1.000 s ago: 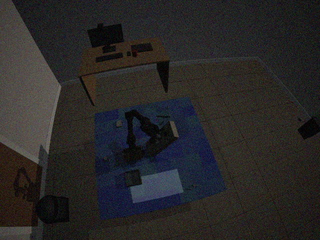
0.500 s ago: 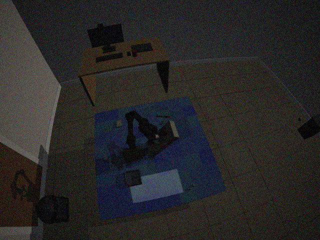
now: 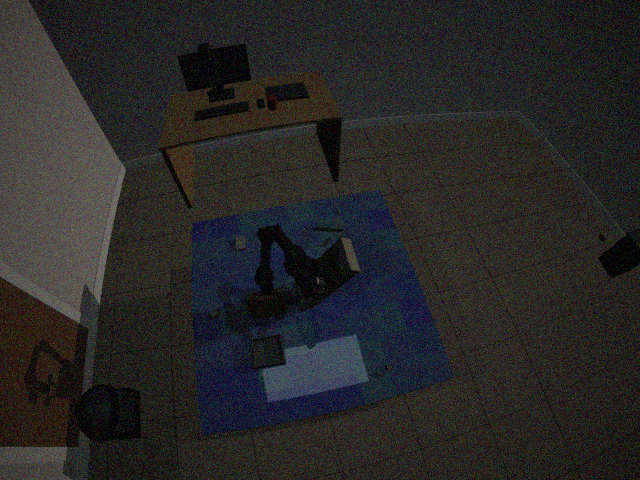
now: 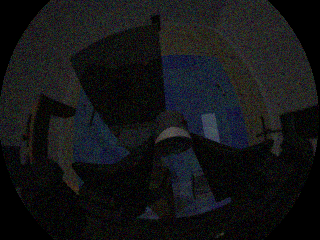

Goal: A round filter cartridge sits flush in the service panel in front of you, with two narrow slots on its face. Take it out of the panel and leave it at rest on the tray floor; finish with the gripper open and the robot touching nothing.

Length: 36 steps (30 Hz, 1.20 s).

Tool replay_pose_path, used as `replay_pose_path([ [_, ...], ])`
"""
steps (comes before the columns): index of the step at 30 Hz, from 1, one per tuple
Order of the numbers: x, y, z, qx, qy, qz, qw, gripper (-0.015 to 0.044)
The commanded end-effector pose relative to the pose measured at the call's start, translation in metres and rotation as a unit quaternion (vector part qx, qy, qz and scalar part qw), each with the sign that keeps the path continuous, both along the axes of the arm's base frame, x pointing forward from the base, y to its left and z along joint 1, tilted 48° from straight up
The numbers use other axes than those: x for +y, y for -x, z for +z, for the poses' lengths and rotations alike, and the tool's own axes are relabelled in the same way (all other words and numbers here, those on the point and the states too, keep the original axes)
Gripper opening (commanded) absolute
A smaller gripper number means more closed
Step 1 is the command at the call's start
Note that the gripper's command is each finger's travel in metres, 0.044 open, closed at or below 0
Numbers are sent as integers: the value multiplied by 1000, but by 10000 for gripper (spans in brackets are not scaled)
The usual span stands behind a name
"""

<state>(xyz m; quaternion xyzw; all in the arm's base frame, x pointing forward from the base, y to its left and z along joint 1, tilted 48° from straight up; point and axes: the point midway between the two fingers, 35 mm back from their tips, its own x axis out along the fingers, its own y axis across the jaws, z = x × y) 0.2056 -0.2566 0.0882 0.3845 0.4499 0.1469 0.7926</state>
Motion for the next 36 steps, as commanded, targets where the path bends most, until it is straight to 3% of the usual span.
replay_pose_path([
  [1,-5,10,-11,37,-4,-25,999,0],
  [12,-34,62,-74,213,-18,-160,964,0],
  [23,-58,121,-129,362,-23,-326,873,0],
  [36,-60,133,-140,383,-23,-354,853,0],
])
